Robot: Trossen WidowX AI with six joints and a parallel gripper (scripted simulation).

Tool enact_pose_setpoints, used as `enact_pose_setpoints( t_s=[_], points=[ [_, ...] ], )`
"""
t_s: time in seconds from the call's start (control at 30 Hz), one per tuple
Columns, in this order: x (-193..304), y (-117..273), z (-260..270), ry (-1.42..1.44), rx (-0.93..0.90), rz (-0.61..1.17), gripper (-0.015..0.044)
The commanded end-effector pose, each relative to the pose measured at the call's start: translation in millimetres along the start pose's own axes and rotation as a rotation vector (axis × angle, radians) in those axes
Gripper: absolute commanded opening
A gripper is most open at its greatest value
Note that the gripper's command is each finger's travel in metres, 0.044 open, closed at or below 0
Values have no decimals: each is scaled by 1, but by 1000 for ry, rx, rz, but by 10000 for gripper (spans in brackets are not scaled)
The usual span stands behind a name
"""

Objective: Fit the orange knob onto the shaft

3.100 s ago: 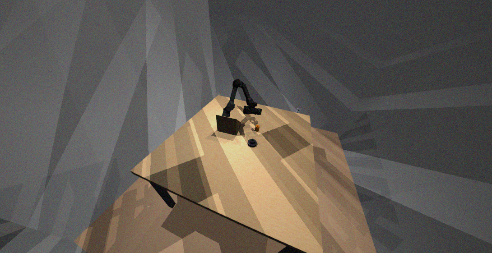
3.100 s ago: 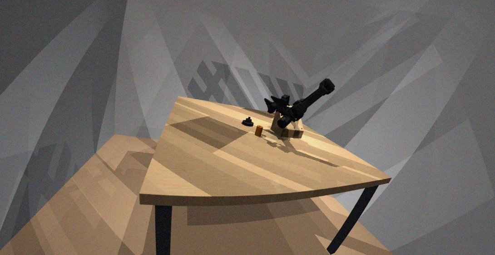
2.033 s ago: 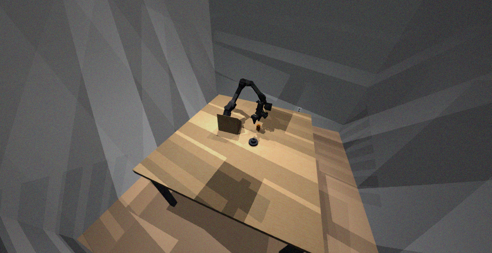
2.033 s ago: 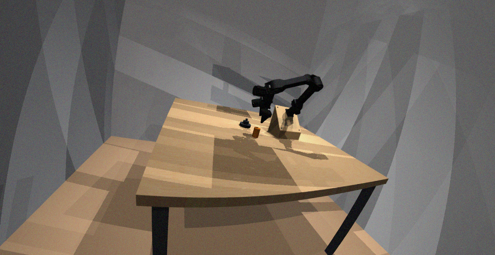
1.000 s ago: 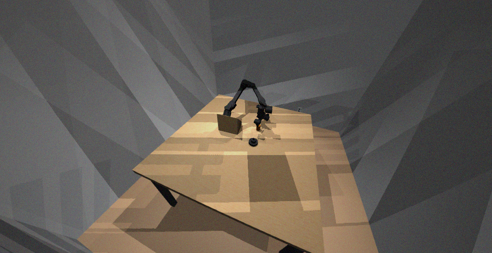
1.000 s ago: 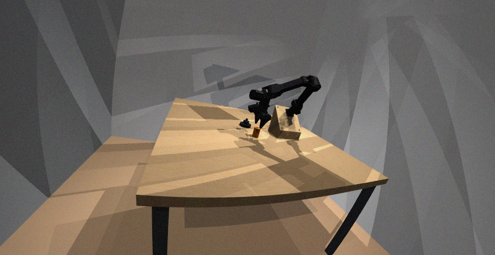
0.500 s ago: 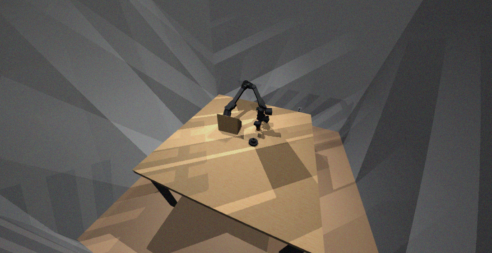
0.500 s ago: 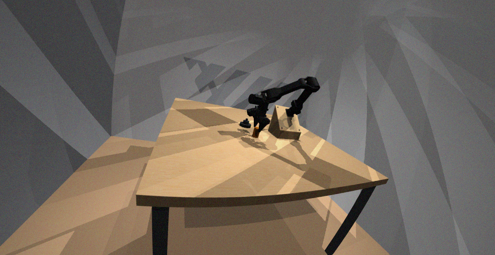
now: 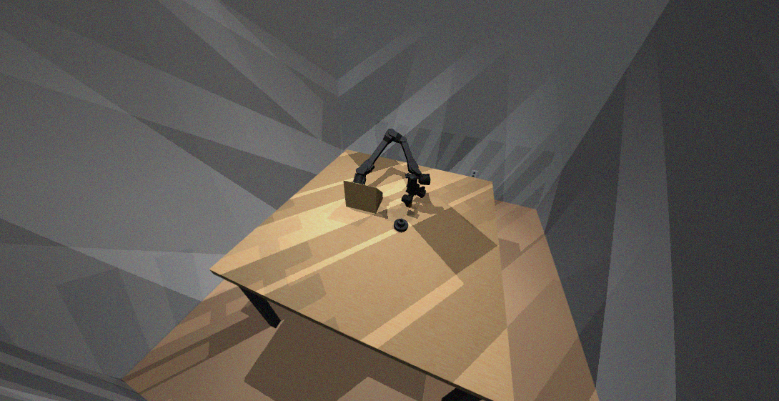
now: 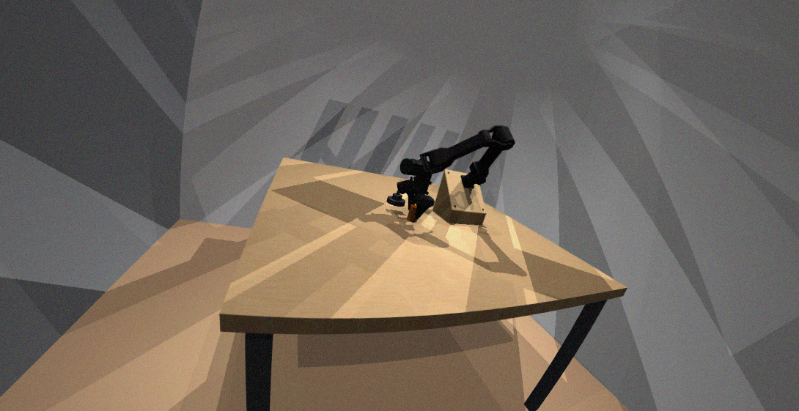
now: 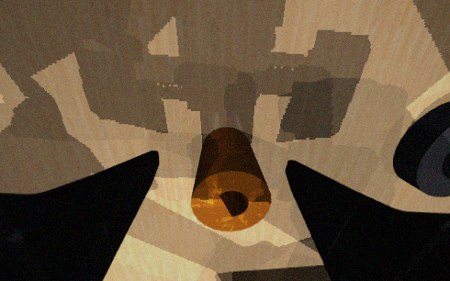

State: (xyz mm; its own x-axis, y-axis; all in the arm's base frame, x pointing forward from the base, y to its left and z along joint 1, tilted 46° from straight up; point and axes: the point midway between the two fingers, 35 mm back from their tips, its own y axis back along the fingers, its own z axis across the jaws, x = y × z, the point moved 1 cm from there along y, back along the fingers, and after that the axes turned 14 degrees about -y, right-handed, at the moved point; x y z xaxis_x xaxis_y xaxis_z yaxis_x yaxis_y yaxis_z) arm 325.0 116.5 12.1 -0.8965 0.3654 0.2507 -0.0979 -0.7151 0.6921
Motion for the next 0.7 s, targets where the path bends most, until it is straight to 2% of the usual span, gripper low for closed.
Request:
enact_pose_setpoints(
  t_s=[0.0,0.23,0.57,0.67],
  points=[
    [2,-8,-4,-13,6,6,440],
    [3,-17,-4,-14,4,6,440],
    [3,-17,-4,-14,4,6,177],
    [3,-17,-4,-14,4,6,157]
  ],
)
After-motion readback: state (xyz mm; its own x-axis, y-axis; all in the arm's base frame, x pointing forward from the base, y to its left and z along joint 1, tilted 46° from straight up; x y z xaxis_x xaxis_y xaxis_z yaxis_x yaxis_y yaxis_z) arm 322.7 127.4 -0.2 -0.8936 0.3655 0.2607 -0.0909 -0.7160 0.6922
